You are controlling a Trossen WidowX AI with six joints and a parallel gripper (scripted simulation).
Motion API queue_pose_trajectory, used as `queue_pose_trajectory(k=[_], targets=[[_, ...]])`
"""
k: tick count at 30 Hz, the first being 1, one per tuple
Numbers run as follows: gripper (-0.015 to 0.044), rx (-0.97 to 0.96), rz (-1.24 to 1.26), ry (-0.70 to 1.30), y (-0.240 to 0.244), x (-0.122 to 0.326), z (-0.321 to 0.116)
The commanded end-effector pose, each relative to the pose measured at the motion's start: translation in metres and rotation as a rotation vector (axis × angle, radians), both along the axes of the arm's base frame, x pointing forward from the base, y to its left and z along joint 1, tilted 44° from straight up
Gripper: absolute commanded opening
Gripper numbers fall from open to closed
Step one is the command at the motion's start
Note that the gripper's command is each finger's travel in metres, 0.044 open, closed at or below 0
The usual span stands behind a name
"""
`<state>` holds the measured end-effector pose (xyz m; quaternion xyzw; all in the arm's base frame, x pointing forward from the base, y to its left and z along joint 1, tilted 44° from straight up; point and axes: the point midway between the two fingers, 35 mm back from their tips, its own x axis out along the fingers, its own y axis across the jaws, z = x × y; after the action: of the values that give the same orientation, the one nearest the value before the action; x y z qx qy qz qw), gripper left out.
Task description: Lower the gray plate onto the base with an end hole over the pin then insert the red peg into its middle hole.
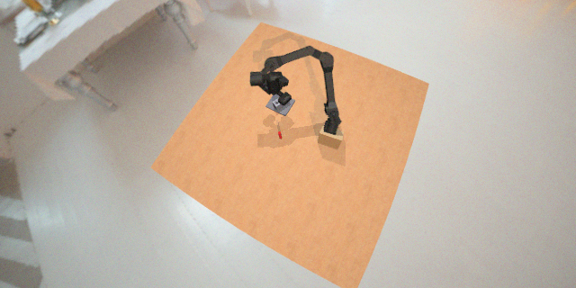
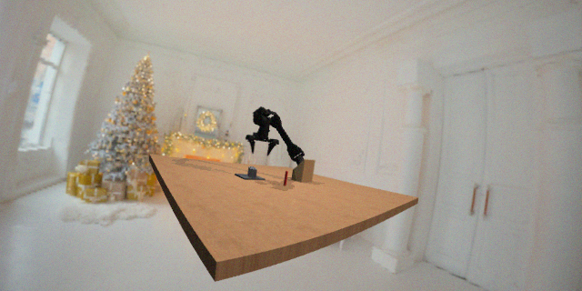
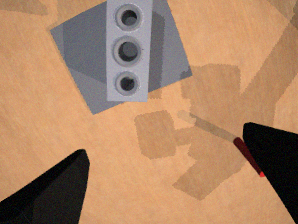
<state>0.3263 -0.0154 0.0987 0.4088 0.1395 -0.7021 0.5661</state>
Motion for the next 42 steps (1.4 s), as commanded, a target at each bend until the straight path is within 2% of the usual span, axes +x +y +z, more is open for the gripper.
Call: queue_pose_trajectory(k=[1,6,9,42], targets=[[0.044,0.01,0.198,0.21,0.047,-0.021,-0.048],[0.044,0.017,0.46,0.445,0.102,-0.056,-0.099],[0.044,0.015,0.528,0.508,0.114,-0.068,-0.112],[0.044,0.013,0.528,0.508,0.069,-0.066,-0.155]])
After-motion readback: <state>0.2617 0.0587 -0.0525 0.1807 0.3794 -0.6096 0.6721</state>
